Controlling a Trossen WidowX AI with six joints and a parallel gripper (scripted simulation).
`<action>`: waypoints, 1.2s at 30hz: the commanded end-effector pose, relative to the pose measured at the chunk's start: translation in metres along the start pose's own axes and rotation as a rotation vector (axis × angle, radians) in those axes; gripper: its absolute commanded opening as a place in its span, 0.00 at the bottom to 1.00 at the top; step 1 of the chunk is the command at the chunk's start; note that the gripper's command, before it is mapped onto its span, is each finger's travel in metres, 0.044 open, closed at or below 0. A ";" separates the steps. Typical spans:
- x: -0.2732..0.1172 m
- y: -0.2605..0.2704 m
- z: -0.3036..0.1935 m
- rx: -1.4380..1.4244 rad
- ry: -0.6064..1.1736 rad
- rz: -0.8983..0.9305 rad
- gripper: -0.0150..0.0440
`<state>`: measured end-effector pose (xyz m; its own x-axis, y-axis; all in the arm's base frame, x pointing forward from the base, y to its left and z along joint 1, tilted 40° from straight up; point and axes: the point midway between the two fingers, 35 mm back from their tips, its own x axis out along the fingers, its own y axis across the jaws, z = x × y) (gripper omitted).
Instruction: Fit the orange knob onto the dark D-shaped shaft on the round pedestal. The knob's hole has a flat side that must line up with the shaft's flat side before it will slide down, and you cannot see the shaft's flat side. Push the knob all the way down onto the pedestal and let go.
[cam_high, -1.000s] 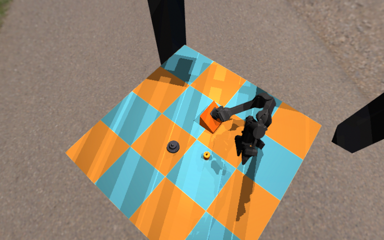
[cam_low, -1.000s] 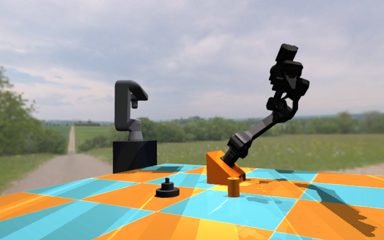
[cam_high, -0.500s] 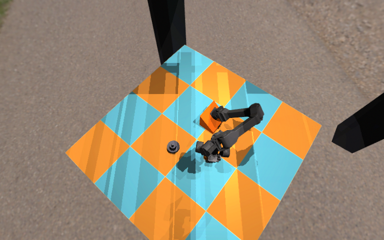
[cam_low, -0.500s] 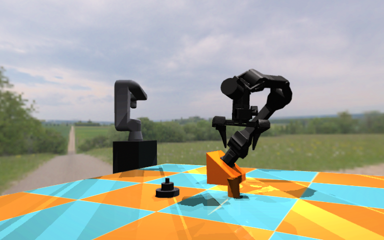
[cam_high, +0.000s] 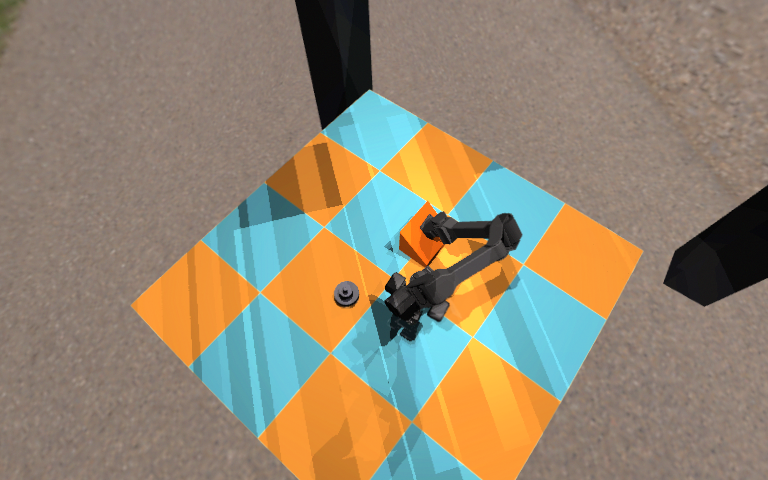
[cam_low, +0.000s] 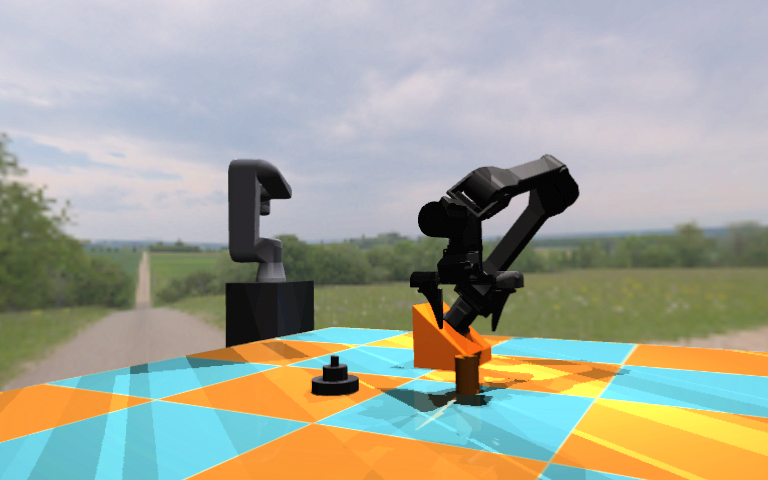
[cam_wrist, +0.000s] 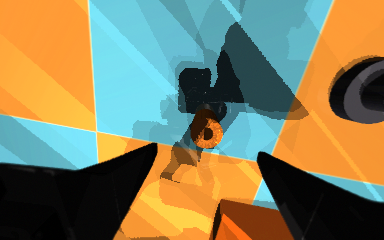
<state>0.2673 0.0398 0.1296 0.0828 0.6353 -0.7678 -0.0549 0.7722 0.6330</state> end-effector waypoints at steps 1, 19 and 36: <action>0.014 0.000 -0.003 0.008 0.009 0.005 1.00; 0.045 -0.002 -0.001 0.007 0.009 0.004 1.00; 0.072 -0.002 0.000 0.009 0.008 0.002 1.00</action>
<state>0.2740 0.0815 0.0778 0.0781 0.6377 -0.7663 -0.0525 0.7702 0.6356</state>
